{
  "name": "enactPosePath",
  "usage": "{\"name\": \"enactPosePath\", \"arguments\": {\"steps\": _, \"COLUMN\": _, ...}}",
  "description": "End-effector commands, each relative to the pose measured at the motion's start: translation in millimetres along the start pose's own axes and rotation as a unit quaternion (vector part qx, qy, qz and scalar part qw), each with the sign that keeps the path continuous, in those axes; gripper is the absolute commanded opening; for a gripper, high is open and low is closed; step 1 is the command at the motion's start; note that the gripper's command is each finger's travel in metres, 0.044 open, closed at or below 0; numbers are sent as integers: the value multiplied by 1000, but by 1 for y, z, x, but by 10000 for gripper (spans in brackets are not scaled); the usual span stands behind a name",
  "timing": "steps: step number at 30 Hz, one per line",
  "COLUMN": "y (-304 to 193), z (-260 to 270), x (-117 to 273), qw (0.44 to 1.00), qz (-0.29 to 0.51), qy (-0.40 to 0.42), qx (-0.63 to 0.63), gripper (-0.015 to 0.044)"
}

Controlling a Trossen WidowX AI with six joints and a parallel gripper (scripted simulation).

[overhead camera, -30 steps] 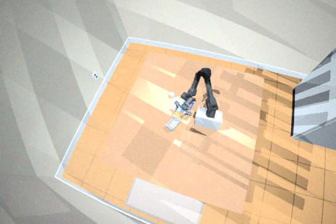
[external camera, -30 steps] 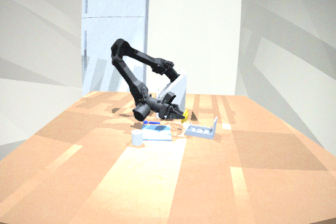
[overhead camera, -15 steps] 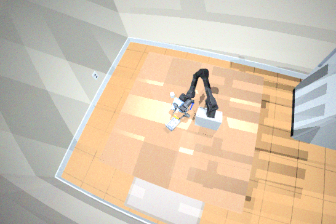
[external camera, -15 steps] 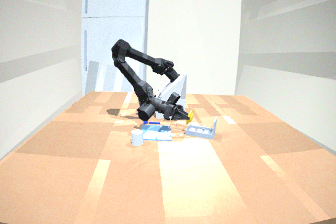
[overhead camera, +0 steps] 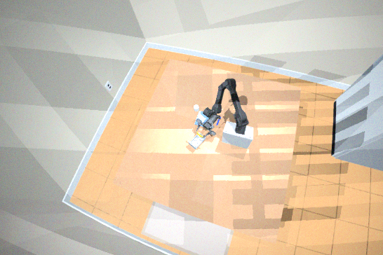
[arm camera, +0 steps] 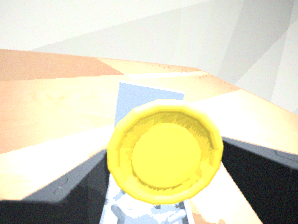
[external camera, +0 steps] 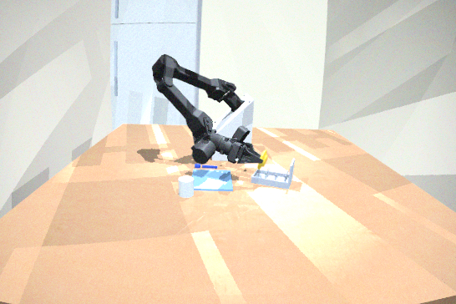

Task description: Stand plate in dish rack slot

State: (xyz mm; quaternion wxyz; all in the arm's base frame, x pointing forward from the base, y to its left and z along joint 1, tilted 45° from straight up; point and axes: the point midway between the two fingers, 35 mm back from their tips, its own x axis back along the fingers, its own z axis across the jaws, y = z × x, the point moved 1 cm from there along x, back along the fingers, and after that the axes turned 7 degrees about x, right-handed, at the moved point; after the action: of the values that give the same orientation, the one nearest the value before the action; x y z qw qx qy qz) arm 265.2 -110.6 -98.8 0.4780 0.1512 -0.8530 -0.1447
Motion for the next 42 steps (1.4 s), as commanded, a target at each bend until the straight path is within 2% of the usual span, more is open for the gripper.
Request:
{"name": "enactPosePath", "arguments": {"steps": 1, "y": 3, "z": 2, "x": -8, "qw": 1000, "qz": -1, "qy": 1, "qx": -1, "gripper": 0}}
{"name": "enactPosePath", "arguments": {"steps": 6, "y": 2, "z": 3, "x": -11, "qw": 1000, "qz": -1, "qy": 1, "qx": 0, "gripper": 0}}
{"name": "enactPosePath", "arguments": {"steps": 10, "y": -18, "z": 12, "x": -16, "qw": 1000, "qz": 0, "qy": 0, "qx": 2, "gripper": 0}}
{"name": "enactPosePath", "arguments": {"steps": 25, "y": -15, "z": 11, "x": -14, "qw": 1000, "qz": 2, "qy": 2, "qx": -2, "gripper": 0}}
{"name": "enactPosePath", "arguments": {"steps": 40, "y": -16, "z": 11, "x": -14, "qw": 1000, "qz": 2, "qy": 2, "qx": -1, "gripper": 394}}
{"name": "enactPosePath", "arguments": {"steps": 42, "y": -16, "z": 11, "x": -14, "qw": 1000, "qz": 2, "qy": 2, "qx": -1, "gripper": 400}}
